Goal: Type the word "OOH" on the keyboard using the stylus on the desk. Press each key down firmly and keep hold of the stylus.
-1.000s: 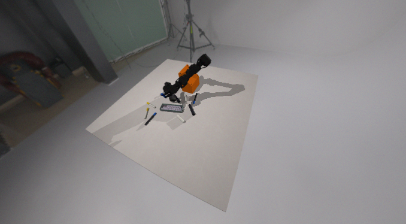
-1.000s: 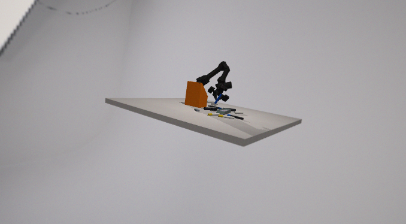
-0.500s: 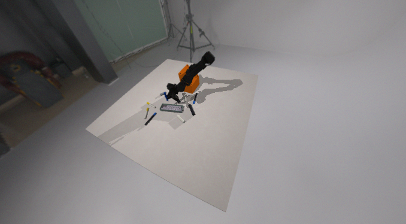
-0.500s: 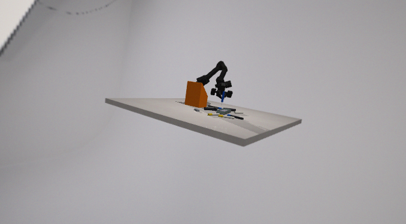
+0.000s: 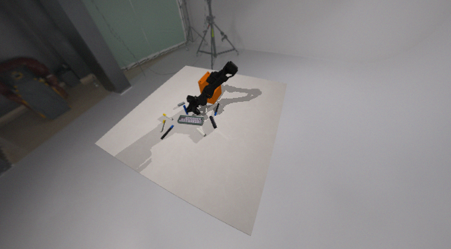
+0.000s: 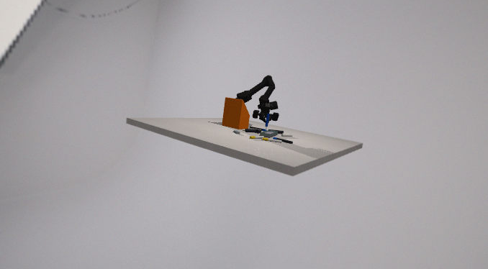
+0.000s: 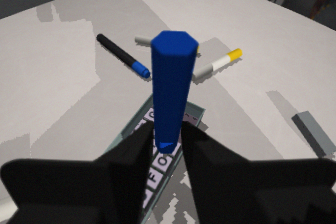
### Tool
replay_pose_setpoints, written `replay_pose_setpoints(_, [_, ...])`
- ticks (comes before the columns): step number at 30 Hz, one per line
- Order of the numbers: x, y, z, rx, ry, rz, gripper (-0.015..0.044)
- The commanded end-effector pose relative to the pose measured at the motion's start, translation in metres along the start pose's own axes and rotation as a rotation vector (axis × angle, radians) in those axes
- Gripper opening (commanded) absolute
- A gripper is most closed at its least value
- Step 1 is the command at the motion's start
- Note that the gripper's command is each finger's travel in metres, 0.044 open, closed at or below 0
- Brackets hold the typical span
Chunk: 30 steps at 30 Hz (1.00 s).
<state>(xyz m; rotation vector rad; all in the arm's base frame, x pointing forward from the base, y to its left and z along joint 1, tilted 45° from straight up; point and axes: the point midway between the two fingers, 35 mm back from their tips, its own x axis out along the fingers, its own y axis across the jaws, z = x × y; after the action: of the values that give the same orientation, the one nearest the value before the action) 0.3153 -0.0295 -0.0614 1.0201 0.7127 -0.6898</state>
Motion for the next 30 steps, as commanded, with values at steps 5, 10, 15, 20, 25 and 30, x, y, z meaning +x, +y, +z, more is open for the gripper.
replay_pose_setpoints(5, [0.003, 0.001, -0.003, 0.009, -0.010, 0.003, 0.0000])
replay_pose_setpoints(10, [0.004, 0.001, -0.003, 0.009, -0.010, 0.003, 0.0081])
replay_pose_setpoints(15, [0.005, 0.001, -0.004, 0.009, -0.010, 0.003, 0.0081])
replay_pose_setpoints(20, [0.007, 0.001, -0.009, 0.009, -0.009, 0.003, 0.0081])
replay_pose_setpoints(25, [0.009, 0.001, -0.012, 0.009, -0.009, 0.003, 0.0081])
replay_pose_setpoints(30, [0.011, 0.001, -0.015, 0.009, -0.009, 0.003, 0.0081])
